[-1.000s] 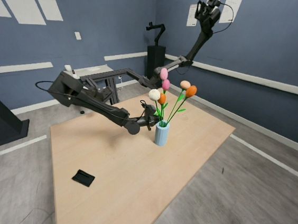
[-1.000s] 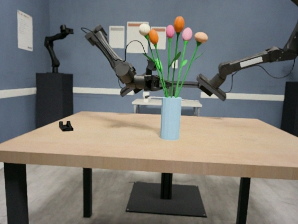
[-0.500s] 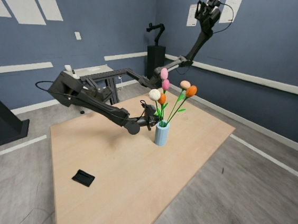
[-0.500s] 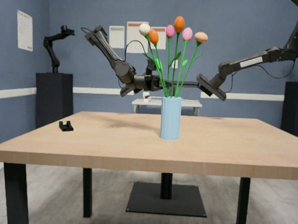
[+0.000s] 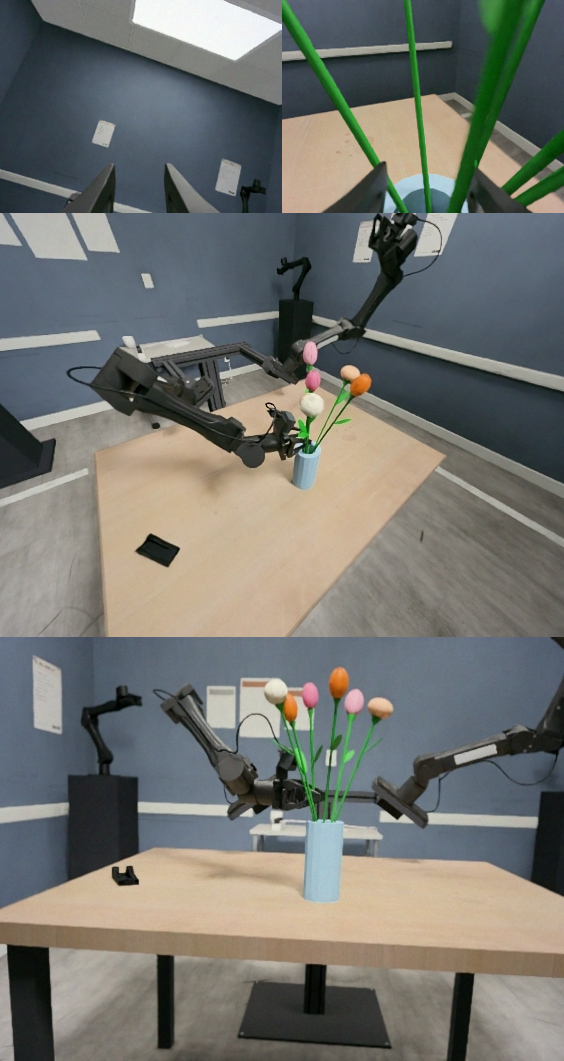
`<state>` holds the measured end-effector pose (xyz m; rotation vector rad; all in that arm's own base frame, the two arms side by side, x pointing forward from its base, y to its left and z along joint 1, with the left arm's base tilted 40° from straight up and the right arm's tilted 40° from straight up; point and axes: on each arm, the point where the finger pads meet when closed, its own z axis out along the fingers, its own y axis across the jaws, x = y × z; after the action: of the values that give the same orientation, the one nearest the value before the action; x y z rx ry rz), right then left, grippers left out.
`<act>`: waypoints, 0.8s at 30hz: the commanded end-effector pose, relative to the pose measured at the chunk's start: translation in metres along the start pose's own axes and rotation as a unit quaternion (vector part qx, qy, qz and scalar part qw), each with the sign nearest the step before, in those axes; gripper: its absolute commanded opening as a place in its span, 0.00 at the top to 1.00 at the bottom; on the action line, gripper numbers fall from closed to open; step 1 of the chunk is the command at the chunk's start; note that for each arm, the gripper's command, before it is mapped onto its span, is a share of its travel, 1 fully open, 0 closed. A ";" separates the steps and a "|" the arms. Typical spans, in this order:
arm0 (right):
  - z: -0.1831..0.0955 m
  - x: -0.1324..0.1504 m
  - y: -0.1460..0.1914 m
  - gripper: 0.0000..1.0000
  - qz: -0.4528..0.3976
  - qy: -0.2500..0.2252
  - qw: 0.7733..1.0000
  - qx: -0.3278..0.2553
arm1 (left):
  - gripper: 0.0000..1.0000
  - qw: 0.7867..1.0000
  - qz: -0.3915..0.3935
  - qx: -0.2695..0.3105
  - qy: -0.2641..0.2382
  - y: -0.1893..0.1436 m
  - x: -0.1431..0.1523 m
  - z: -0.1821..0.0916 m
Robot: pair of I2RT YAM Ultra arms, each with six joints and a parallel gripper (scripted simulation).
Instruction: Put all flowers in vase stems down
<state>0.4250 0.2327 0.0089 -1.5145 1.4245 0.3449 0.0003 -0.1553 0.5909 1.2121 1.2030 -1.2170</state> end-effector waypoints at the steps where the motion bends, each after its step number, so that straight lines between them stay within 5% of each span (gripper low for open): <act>1: 0.003 -0.025 -0.003 0.47 -0.023 -0.025 0.999 -0.001 | 0.70 1.000 -0.002 0.000 -0.015 -0.001 -0.009 -0.006; 3: 0.003 -0.025 -0.003 0.40 -0.022 -0.025 0.999 0.000 | 0.70 1.000 -0.002 0.000 -0.015 -0.001 -0.009 -0.006; 24: 0.000 -0.023 0.004 0.40 -0.017 -0.021 1.000 -0.007 | 0.70 1.000 -0.001 0.000 -0.015 -0.001 -0.009 -0.006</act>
<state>0.4250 0.2326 0.0091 -1.5145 1.4245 0.3448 0.0003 -0.1553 0.5909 1.2121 1.2030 -1.2170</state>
